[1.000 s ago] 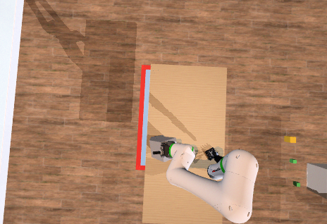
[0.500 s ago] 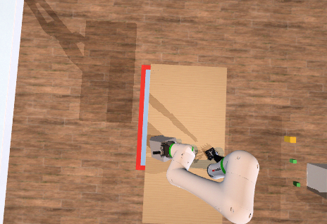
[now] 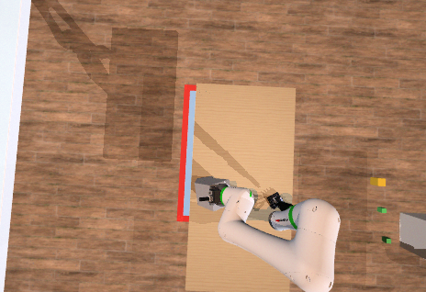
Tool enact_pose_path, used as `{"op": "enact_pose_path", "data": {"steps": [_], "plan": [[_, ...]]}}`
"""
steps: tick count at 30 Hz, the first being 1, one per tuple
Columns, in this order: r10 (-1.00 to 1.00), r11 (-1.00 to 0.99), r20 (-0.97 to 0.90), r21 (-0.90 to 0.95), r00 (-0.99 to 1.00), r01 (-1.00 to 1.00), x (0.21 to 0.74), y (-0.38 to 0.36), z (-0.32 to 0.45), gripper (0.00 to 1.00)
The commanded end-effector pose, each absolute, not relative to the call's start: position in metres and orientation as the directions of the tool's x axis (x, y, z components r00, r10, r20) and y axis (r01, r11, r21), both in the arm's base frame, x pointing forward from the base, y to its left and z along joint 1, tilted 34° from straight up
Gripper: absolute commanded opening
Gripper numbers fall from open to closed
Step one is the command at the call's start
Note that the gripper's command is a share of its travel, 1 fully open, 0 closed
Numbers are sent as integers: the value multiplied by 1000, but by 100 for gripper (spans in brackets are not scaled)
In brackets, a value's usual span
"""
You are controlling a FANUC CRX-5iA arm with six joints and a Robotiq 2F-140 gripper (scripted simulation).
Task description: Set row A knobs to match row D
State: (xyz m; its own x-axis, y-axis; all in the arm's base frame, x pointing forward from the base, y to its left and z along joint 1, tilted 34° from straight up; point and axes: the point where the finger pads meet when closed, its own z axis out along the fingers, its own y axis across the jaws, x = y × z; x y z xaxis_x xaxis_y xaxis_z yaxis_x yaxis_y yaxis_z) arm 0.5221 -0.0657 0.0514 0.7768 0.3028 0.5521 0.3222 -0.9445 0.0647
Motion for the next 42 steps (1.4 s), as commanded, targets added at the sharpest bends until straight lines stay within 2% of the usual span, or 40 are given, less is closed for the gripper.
{"op": "enact_pose_path", "data": {"steps": [1,42], "plan": [[303,-944,553,65,776,322,524,-65,49,12],[303,-944,553,65,776,322,534,-63,35,12]]}}
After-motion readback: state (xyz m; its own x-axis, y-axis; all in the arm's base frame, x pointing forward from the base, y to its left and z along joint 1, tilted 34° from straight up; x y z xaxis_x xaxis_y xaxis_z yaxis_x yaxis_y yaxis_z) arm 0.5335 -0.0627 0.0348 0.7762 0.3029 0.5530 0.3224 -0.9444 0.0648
